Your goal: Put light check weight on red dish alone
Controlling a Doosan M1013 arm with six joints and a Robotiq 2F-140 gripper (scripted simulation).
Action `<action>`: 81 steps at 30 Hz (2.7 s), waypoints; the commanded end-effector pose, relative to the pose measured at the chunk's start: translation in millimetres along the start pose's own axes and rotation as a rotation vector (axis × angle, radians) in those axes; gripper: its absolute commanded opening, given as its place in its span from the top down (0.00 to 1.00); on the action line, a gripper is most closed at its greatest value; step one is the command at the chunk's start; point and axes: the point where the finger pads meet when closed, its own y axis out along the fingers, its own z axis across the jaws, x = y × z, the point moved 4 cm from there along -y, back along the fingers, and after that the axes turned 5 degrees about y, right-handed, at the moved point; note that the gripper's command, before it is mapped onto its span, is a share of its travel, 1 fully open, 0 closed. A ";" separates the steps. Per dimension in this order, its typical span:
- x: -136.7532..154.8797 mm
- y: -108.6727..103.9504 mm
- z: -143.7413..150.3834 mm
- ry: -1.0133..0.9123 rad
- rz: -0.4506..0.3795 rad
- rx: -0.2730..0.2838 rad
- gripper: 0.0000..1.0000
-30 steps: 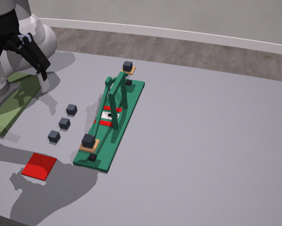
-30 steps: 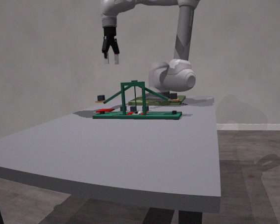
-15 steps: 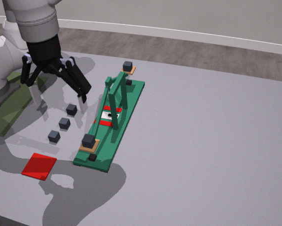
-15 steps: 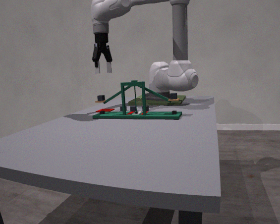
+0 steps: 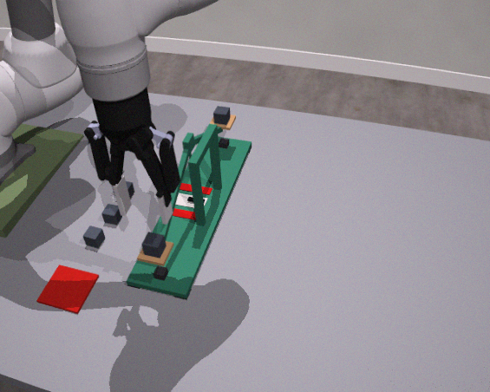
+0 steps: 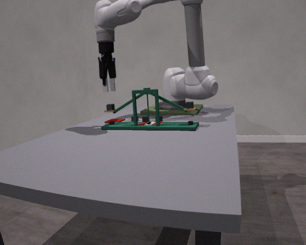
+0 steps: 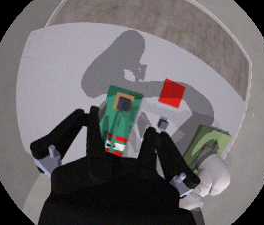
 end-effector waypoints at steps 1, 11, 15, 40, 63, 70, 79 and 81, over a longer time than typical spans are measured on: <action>0.0 0.0 -0.2 0.000 0.000 0.000 0.65; 0.0 0.0 -0.2 0.000 0.000 0.000 0.65; 0.0 0.0 -0.2 0.000 0.000 0.000 0.65; 0.0 4.6 -0.2 0.000 0.000 0.000 0.65; 0.0 34.0 -0.2 0.000 0.000 0.000 0.65; 0.0 42.4 -0.2 0.000 0.000 0.000 0.65; 0.0 49.6 -0.2 0.000 0.000 0.000 0.65; 0.0 50.6 -0.2 0.000 0.000 0.000 0.65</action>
